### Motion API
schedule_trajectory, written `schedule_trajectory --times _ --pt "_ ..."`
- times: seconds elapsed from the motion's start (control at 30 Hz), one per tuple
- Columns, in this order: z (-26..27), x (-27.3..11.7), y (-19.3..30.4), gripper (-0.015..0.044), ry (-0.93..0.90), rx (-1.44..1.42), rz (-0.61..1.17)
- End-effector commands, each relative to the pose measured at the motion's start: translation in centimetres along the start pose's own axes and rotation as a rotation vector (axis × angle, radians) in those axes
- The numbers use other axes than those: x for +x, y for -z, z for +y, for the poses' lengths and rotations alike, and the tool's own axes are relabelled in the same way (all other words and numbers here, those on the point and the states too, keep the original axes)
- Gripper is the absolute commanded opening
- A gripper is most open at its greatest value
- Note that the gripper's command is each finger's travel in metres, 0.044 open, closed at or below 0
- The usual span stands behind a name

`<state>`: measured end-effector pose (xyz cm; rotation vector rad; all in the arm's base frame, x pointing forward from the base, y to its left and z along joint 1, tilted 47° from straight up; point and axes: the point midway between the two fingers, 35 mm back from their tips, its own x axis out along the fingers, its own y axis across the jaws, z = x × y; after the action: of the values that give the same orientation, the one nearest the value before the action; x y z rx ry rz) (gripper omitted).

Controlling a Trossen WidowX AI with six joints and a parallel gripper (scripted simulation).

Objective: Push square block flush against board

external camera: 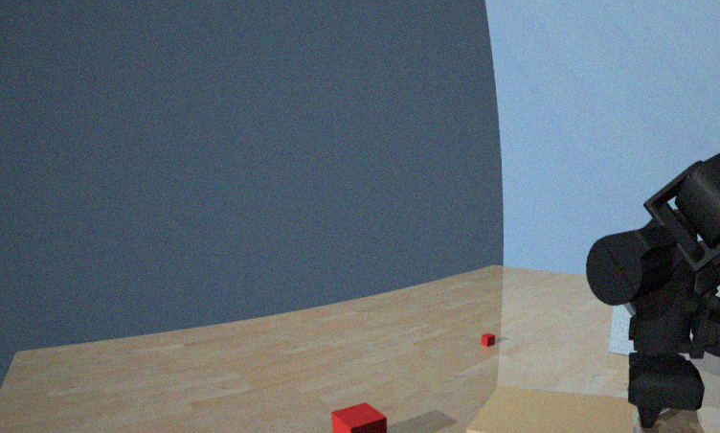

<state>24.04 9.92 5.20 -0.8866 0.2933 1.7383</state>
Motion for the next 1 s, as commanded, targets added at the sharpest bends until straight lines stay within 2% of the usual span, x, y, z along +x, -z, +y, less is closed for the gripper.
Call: schedule_trajectory --times 0.0,0.97 --pt "-0.2 0.0 0.7 0.0000 0.005 -0.008 0.001" --pt "-0.6 -0.1 5.3 0.0000 0.005 -0.008 0.006"
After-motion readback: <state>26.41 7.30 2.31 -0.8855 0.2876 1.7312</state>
